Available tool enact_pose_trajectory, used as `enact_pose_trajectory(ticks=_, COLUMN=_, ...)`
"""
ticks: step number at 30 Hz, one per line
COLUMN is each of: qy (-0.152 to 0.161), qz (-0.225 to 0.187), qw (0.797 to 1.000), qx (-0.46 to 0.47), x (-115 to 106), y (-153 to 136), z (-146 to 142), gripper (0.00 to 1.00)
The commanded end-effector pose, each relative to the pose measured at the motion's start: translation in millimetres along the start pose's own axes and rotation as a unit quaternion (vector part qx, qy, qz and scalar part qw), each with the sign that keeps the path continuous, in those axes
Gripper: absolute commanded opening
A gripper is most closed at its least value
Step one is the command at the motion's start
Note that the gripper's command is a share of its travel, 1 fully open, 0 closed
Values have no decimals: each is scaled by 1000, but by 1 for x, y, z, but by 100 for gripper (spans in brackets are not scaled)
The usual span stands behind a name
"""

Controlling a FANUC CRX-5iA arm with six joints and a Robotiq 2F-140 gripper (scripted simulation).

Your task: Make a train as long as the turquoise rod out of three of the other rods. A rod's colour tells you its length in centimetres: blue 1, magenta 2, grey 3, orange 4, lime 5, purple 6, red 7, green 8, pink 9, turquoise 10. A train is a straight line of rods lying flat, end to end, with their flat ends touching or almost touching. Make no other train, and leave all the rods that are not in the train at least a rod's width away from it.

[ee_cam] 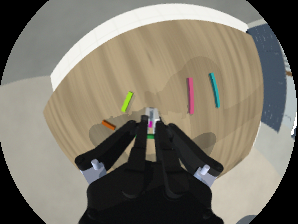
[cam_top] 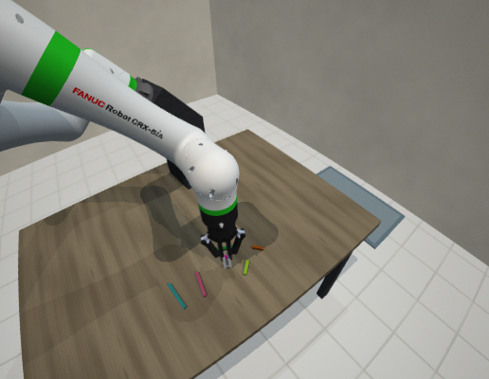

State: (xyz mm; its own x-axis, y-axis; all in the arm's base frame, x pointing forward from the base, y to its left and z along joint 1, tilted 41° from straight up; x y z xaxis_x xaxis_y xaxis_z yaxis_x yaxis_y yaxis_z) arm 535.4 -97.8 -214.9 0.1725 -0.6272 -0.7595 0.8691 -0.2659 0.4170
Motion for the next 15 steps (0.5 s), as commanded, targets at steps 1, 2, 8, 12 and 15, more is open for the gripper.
enact_pose_trajectory(ticks=1, qy=0, qz=0, qw=1000, qx=0, x=1, y=0, z=0, gripper=3)
enact_pose_trajectory(ticks=2, qy=0, qz=0, qw=1000, qx=0, x=1, y=0, z=0, gripper=3)
enact_pose_trajectory(ticks=8, qy=0, qz=0, qw=1000, qx=0, x=4, y=0, z=0, gripper=3)
enact_pose_trajectory(ticks=12, qy=0, qz=0, qw=1000, qx=0, x=8, y=0, z=0, gripper=3)
enact_pose_trajectory(ticks=15, qy=0, qz=0, qw=1000, qx=0, x=10, y=0, z=0, gripper=3)
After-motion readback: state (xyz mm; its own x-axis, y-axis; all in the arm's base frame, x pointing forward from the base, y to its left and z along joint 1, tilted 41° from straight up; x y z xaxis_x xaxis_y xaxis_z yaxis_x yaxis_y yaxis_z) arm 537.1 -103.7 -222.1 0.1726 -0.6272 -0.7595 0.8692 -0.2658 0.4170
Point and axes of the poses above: the point where the finger pads meet when closed, its own x axis out along the fingers, its own z axis across the jaws, y = z × x, the point moved 5 cm from there along -x, back along the fingers, and after that the axes turned 8 degrees about x, right-handed, at the moved point
